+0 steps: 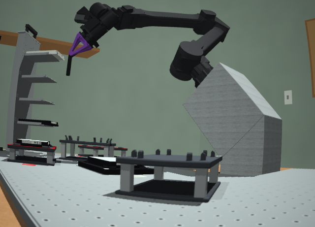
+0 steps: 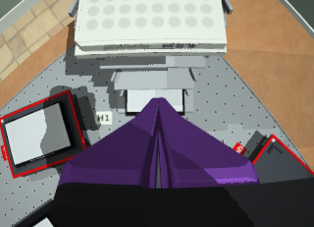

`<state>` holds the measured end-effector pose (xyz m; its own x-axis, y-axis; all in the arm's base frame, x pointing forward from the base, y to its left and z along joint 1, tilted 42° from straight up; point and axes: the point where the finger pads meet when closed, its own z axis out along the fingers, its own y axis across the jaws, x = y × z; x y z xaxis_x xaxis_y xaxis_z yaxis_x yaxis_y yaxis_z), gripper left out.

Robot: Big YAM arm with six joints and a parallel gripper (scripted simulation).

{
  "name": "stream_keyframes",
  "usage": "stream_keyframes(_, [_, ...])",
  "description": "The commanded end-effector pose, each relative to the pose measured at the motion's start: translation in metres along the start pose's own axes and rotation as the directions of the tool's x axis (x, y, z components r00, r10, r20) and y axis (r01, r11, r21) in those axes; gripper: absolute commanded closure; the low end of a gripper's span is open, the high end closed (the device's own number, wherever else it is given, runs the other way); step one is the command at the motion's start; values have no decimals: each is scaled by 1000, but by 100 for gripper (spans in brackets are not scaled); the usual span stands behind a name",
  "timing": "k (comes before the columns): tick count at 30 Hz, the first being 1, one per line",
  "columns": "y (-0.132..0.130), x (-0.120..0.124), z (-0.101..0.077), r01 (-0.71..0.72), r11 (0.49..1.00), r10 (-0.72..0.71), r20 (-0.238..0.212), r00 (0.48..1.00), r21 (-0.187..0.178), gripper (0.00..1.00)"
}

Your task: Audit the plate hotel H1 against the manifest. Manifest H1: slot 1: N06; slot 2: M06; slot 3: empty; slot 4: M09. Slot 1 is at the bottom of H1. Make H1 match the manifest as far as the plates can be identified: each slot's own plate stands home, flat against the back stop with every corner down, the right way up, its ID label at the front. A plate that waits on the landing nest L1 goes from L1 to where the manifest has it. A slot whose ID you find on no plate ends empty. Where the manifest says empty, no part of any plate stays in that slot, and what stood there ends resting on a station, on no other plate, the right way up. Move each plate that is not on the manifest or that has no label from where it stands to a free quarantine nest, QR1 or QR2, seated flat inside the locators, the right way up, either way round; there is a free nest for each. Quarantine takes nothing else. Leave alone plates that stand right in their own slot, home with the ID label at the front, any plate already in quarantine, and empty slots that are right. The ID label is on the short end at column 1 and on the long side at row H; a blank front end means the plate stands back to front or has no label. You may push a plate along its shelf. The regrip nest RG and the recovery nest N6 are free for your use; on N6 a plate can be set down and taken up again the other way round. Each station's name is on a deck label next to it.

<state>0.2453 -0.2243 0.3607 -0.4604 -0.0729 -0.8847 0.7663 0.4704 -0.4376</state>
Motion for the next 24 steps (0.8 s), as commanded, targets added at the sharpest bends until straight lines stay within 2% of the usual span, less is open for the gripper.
stream_keyframes(1, [3,5,-7,-11,1000,11,3,1000,-13,100])
stream_keyframes(14, [3,18,-20,-10,1000,10,2,1000,-13,100])
stream_keyframes(15, [1,21,-19,-10,1000,10,-5,1000,-3,100])
stream_keyframes(17, [3,22,-23,-10,1000,10,2,1000,-13,100])
stream_keyframes(24, [3,30,-31,-10,1000,10,1,1000,-13,100])
